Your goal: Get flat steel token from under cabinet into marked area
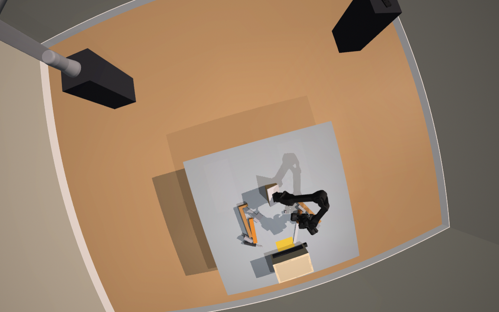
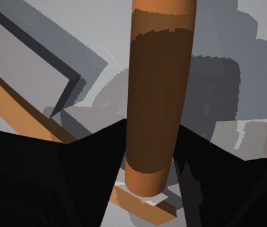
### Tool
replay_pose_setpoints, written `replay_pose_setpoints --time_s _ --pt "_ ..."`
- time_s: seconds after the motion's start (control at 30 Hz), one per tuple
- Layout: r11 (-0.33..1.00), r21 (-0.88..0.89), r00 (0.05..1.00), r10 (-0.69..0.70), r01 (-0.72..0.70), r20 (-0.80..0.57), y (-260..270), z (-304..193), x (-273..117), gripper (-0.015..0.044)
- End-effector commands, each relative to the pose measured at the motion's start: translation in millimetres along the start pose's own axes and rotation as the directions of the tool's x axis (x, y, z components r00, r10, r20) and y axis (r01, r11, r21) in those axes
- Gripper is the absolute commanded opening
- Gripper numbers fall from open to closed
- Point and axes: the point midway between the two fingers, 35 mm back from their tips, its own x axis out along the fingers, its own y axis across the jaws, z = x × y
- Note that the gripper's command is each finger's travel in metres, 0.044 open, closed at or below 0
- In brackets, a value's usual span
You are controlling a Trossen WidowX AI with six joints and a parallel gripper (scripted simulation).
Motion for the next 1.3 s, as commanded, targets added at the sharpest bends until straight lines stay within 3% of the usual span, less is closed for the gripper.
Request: replay_pose_setpoints --time_s 0.0,0.53,0.8,0.93,1.03,1.27 --pt "0.999 -0.036 1.0 0.006 -0.006 0.001 2.2 0.6 -0.7 0.0" --pt "1.0 -0.024 1.0 0.006 -0.006 0.001 -0.1 17.1 -0.7 0.0" --pt "1.0 -0.021 1.0 0.003 -0.003 0.0 -1.0 13.3 0.2 0.02" --pt "1.0 -0.021 1.0 0.003 -0.003 0.0 -0.8 13.4 0.1 0.02" --pt "1.0 -0.021 1.0 0.003 -0.003 0.0 -0.8 13.4 0.1 0.027" --pt "1.0 -0.025 1.0 0.006 -0.006 0.001 -0.4 13.7 1.3 0.027"
